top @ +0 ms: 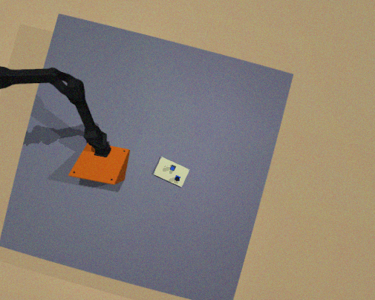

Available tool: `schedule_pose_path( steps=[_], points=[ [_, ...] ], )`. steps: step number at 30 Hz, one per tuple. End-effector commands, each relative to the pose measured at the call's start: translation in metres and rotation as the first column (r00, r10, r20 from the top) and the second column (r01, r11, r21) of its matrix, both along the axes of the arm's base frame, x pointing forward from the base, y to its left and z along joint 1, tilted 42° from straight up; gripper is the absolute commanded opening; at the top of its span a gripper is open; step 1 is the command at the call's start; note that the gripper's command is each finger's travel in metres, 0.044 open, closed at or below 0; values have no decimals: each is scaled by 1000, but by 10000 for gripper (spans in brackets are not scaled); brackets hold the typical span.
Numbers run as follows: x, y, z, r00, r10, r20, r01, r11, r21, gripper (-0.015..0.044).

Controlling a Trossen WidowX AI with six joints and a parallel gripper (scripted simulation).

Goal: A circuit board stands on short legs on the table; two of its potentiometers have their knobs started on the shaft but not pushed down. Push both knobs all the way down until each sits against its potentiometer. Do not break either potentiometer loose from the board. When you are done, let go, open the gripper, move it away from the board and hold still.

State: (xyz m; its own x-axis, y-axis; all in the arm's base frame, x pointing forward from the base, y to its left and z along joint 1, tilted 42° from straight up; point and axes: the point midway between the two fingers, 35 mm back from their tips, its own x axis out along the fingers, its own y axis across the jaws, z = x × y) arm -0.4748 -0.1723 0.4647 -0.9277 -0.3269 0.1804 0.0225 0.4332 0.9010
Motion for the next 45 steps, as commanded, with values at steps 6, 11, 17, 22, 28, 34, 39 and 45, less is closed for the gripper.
schedule_pose_path(
  steps=[6,11,17,22,28,34,39,45],
  points=[
    [12,-45,-16,996,91,17,-92,991,92,243],
    [31,-86,-32,983,180,40,-184,964,193,111],
    [60,-142,-60,945,309,105,-326,898,295,0],
    [92,-186,-86,892,420,168,-452,818,356,0],
    [137,-233,-115,811,533,240,-581,690,431,0],
    [188,-270,-143,720,618,314,-679,539,498,0],
    [233,-290,-167,647,662,380,-735,407,543,0],
    [290,-311,-189,537,717,445,-788,237,569,0]
  ],
)
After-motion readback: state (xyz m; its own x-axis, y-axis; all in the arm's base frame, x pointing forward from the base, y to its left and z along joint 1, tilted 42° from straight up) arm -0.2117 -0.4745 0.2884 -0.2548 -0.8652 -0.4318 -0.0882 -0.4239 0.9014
